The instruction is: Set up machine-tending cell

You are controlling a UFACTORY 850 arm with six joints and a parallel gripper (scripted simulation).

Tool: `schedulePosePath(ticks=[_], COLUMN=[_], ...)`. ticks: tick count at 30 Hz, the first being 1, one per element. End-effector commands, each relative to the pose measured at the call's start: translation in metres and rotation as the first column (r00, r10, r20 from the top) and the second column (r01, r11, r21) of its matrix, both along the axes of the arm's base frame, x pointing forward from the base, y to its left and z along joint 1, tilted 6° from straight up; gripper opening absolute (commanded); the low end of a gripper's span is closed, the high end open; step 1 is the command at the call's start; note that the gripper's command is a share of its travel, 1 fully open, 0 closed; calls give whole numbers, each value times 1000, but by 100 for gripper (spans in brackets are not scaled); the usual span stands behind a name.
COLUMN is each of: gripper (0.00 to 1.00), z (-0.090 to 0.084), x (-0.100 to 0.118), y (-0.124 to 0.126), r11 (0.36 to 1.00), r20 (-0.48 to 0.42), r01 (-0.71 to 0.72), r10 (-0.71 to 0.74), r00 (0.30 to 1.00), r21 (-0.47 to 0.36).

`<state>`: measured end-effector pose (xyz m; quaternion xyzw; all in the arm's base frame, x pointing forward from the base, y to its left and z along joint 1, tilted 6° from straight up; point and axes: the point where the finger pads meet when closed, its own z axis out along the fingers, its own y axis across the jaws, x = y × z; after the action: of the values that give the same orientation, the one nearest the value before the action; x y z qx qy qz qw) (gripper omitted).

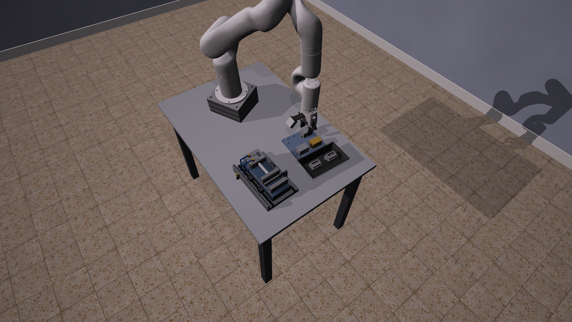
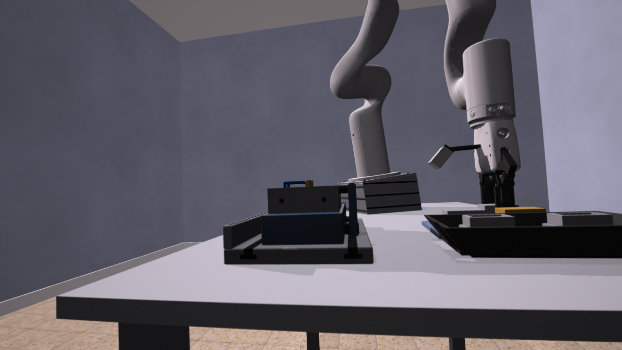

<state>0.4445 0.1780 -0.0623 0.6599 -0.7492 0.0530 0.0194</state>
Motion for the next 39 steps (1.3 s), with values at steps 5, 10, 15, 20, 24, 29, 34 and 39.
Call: schedulePosePath(ticks=[5, 10, 15, 20, 24, 29, 34, 39], gripper=[69, 69, 69, 69, 69, 69, 69, 69], z=[-3, -5, -6, -7, -7, -7, -7, -7], x=[1, 1, 1, 1, 1, 1, 1, 1], y=[0, 0, 0, 0, 0, 0, 0, 0], r11=[1000, 1000, 1000, 1000, 1000, 1000, 1000, 1000], r20=[2, 2, 2, 2, 2, 2, 2, 2], r01=[0, 0, 0, 0, 0, 0, 0, 0], r10=[0, 0, 0, 0, 0, 0, 0, 0], r00=[1000, 1000, 1000, 1000, 1000, 1000, 1000, 1000], r21=[1, 1, 1, 1, 1, 1, 1, 1])
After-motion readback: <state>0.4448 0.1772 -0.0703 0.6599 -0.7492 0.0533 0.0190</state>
